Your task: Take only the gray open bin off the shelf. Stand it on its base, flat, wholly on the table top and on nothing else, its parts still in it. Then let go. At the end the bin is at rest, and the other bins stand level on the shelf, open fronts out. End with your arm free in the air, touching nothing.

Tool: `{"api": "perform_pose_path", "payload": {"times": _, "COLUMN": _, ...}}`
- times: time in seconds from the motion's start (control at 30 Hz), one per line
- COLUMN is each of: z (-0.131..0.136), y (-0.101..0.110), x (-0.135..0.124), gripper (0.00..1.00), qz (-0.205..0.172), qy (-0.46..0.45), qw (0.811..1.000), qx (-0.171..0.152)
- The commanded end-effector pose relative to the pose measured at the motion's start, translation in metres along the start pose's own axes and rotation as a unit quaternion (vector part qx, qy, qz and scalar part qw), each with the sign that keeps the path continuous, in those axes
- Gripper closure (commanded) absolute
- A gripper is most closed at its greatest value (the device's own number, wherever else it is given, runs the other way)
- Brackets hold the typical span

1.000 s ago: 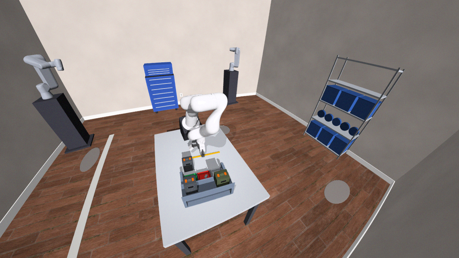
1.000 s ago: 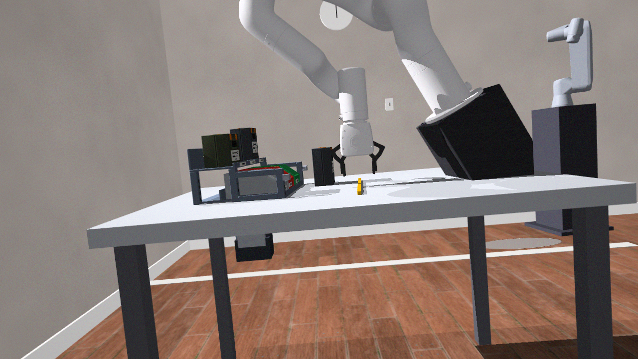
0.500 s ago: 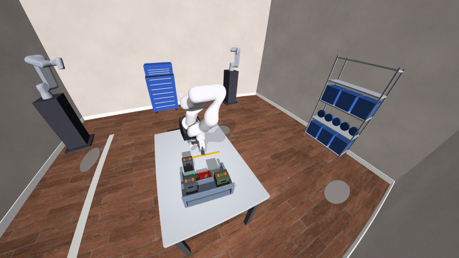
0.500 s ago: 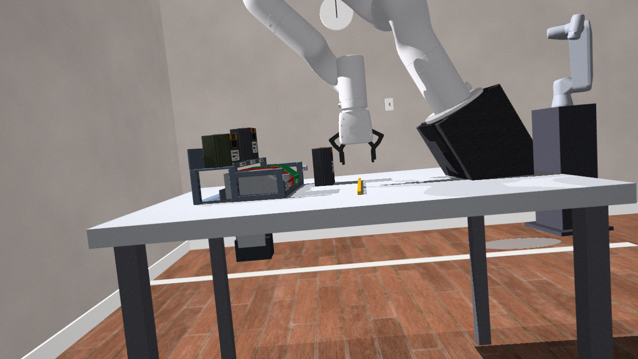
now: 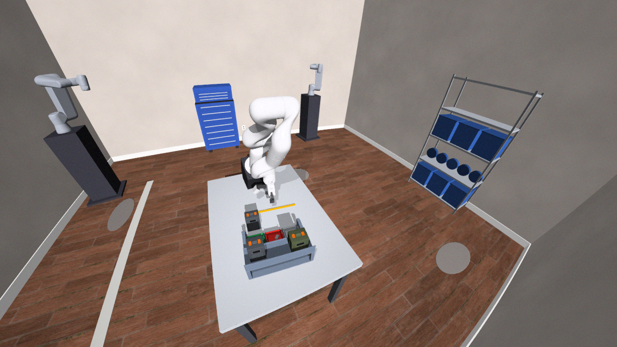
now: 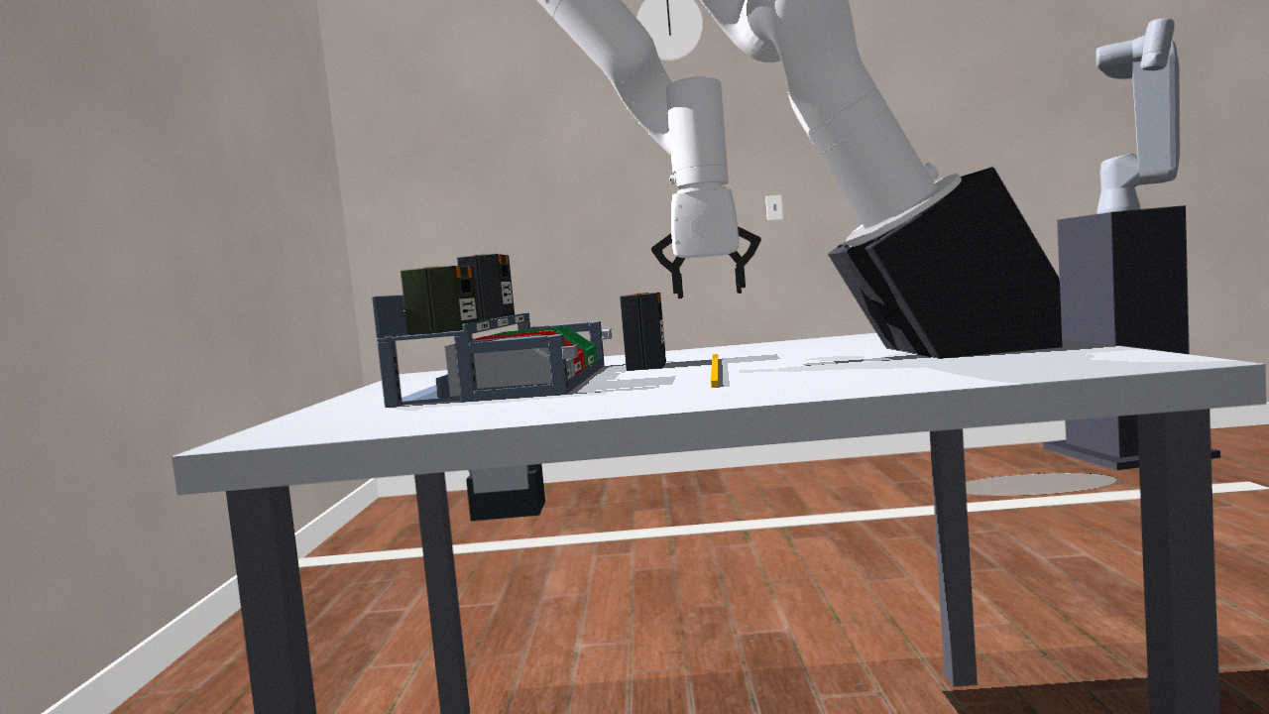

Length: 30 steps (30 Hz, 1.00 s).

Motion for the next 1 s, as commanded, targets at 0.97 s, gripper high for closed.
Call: {"api": "perform_pose_path", "payload": {"times": 0.97, "z": -0.001, "y": 0.018, "x": 0.0, "gripper": 0.0, "qz": 0.0, "qy": 0.0, "qw": 1.0, "qx": 0.001}}
Point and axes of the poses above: the point where the finger pads meet when closed, its own y axis back along the fingers, its own z axis across the jaws, x = y × z, the point moved 5 cm from there along y, back along the fingers, and after that the axes turned 2 degrees about y, right-handed, at the moved point
